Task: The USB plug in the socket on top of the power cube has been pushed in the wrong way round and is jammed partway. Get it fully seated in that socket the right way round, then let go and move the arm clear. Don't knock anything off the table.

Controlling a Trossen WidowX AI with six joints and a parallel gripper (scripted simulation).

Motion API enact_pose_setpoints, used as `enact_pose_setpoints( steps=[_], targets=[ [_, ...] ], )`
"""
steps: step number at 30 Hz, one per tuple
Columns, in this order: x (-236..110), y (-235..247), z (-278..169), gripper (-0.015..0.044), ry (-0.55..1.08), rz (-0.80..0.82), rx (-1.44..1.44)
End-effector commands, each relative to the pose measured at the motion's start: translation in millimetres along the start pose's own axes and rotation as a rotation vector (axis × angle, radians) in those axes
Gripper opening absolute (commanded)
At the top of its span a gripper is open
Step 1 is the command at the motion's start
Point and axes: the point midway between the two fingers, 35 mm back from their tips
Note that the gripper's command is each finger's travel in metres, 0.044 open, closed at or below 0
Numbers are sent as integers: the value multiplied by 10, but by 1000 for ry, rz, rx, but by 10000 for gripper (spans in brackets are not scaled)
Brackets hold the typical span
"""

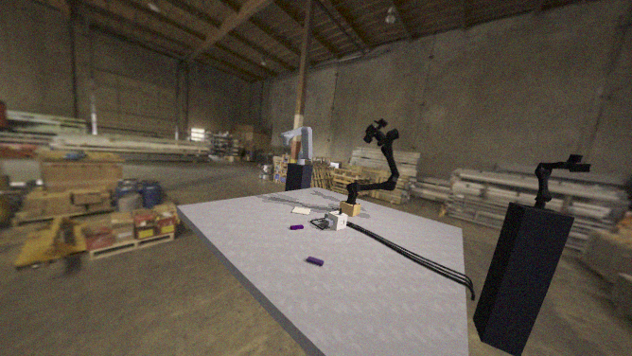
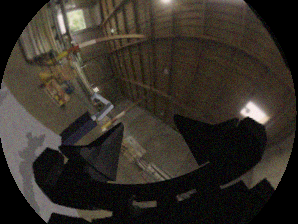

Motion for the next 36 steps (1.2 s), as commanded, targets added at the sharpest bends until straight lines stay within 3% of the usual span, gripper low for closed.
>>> enact_pose_setpoints(
  steps=[1, 4, 9, 16, 26, 31, 36],
  targets=[
    [22, 23, 42, 426, -14, 7, -2],
    [240, 365, 659, 440, -207, 115, -22],
    [281, 790, 1417, 440, -447, 248, -30],
    [-173, 1529, 2567, 440, -832, 512, -68],
    [-1677, 2388, 3510, 440, -1313, 951, -193],
    [-2618, 2724, 3557, 440, -1506, 1198, -344],
    [-3547, 2979, 3290, 440, -1640, 1455, -572]
  ],
)
Point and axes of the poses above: the point midway between the two fingers, 35 mm back from their tips, its own x axis out along the fingers, its own y axis across the jaws, z = x × y, and after that the axes turned 4 degrees about x, right-handed
